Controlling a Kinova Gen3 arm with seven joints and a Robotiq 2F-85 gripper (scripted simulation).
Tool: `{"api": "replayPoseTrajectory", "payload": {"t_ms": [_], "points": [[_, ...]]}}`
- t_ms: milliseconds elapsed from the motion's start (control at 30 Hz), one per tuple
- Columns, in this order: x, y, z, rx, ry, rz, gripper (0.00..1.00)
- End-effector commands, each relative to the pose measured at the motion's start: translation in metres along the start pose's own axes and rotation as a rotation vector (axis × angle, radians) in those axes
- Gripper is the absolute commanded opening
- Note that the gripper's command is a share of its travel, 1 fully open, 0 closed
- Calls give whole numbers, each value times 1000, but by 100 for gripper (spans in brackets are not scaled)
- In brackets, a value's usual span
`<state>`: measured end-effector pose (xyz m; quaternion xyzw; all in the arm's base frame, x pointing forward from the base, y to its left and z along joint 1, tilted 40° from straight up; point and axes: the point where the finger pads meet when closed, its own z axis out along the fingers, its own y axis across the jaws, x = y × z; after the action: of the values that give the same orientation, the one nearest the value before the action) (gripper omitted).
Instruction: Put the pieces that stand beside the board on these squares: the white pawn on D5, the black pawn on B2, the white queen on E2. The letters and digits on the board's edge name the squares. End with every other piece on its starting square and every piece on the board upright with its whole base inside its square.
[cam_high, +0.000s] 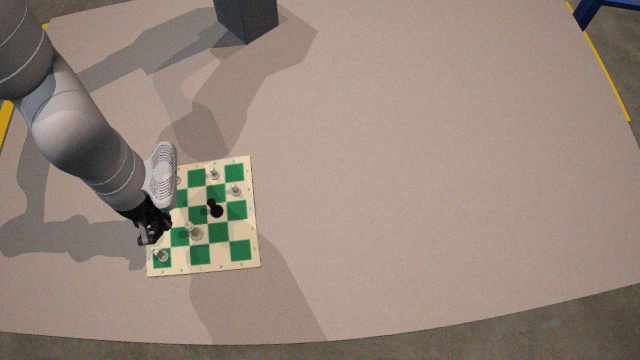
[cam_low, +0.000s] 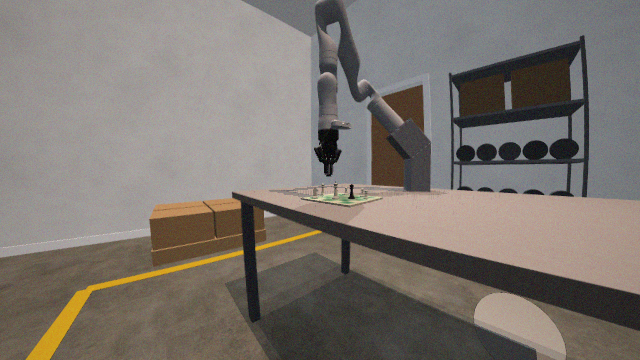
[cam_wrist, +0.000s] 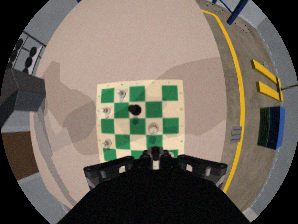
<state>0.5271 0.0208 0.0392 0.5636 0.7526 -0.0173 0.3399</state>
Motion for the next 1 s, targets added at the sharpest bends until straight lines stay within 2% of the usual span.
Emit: {"api": "replayPoseTrajectory", "payload": {"t_ms": [0,533,967], "points": [[-4,-1,3,2,-2,9,0],[-4,-1,26,2,-2,9,0],[-5,-2,67,2,-2,9,0]]}}
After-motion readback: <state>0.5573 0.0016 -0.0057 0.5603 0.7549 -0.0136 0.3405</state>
